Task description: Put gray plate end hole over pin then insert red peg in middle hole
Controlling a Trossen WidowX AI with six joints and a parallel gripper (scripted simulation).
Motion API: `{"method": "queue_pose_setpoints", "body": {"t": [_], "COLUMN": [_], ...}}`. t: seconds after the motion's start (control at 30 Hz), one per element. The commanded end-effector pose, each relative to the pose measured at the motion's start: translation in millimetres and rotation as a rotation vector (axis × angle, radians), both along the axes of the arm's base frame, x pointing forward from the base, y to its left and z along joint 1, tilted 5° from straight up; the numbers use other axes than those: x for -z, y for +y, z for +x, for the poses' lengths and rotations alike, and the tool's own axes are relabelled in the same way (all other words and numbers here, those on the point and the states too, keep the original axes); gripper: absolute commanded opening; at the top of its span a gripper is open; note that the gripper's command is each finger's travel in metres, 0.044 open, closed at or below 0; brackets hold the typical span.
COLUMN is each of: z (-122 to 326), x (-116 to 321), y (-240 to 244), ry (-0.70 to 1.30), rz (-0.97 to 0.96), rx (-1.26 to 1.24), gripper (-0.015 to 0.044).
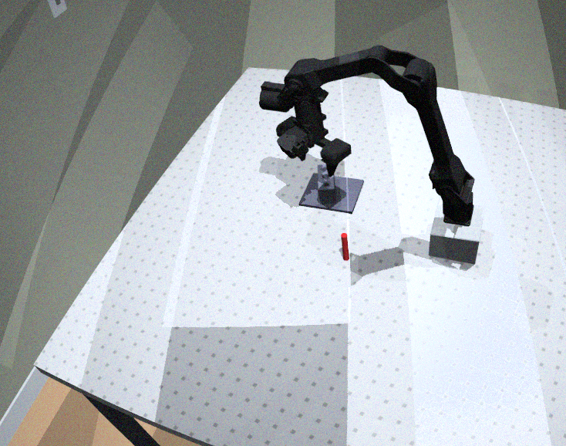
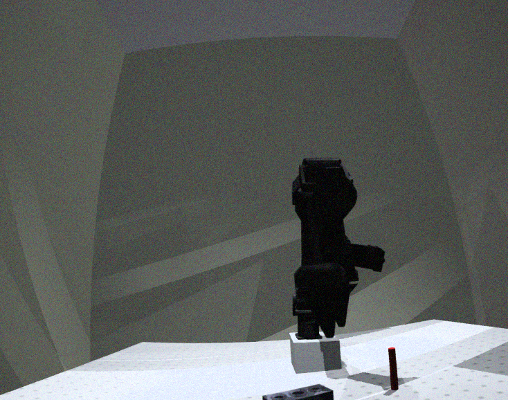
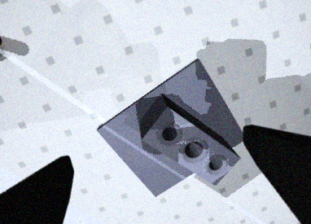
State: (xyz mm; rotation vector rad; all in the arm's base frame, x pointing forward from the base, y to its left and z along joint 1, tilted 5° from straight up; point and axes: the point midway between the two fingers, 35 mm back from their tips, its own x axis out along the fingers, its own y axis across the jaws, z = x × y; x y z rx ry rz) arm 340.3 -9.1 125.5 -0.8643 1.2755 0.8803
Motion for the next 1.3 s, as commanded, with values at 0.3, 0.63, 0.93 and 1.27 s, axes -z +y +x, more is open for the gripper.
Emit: {"method": "queue_pose_setpoints", "body": {"t": [0.3,0.63,0.93,1.27], "z": [-46.6,-73.2,-97.7,-102.3], "x": [-2.4,-1.5,0.2,0.7], "y": [81.0,108.9,128.0,131.2], "ry": [0.072,0.11,0.147,0.156], "rz": [0.091,0.138,0.178,0.188], "rx": [1.127,1.632,2.093,2.206], "gripper": [0.044,0.044,0.044,0.044]}}
